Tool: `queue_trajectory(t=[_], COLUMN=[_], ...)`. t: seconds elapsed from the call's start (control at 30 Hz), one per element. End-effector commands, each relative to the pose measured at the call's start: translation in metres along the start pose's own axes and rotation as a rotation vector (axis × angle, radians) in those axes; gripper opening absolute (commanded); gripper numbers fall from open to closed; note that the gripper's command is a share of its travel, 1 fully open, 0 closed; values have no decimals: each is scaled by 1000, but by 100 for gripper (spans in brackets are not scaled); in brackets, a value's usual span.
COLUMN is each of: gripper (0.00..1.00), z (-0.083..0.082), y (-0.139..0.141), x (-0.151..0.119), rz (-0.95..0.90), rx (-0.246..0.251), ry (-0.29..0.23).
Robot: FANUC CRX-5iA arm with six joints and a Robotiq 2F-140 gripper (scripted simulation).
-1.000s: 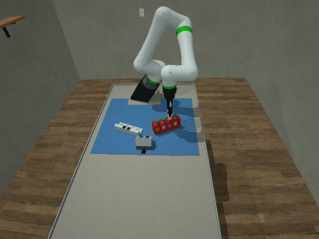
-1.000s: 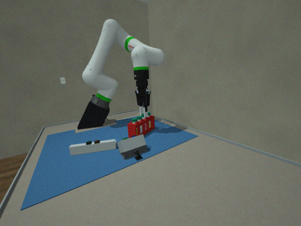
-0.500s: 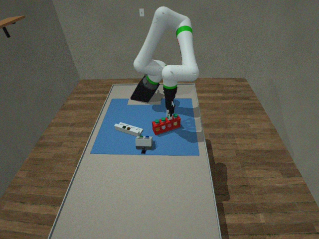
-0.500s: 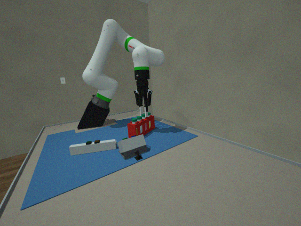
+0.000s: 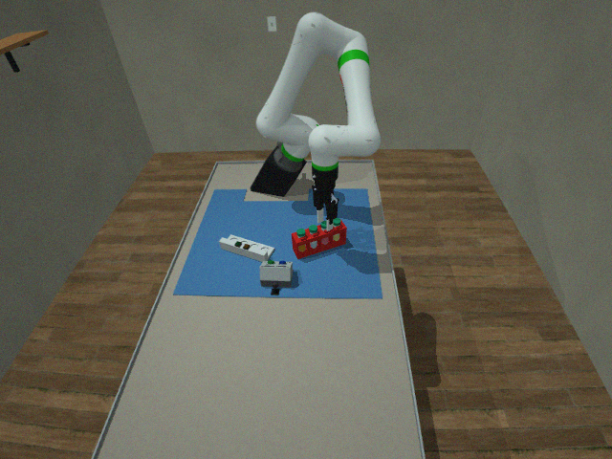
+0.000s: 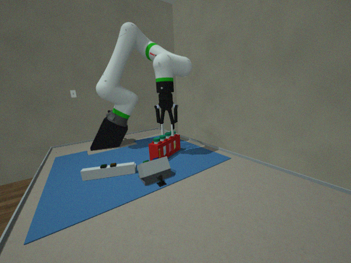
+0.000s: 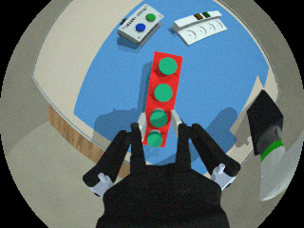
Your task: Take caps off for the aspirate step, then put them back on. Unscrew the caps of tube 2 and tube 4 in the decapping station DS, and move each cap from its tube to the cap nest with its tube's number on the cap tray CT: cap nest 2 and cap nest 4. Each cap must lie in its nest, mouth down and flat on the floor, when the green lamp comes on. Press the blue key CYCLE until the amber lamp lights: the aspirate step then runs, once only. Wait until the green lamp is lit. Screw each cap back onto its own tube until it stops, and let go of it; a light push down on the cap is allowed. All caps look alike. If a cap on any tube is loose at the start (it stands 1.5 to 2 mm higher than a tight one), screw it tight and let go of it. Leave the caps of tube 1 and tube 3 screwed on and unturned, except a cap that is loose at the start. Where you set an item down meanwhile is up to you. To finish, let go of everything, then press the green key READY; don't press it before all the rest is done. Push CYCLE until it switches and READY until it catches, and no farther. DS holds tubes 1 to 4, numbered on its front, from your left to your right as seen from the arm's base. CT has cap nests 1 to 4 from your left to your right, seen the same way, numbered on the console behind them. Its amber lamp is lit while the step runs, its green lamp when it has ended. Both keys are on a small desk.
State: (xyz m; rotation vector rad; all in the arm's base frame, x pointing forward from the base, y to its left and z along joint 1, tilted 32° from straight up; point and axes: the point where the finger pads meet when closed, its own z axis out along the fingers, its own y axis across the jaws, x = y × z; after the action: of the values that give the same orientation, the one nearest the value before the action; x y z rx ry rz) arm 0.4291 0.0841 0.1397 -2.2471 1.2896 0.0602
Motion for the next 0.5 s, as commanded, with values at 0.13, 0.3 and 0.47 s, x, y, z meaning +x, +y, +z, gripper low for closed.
queue_trajectory(t=[0.13,0.3,0.47], gripper=[35,35,35], z=[0,-2,-5], y=[0,0,0], x=[0,0,0], rz=[0,262,262], rx=[0,0,0], ry=[0,0,0])
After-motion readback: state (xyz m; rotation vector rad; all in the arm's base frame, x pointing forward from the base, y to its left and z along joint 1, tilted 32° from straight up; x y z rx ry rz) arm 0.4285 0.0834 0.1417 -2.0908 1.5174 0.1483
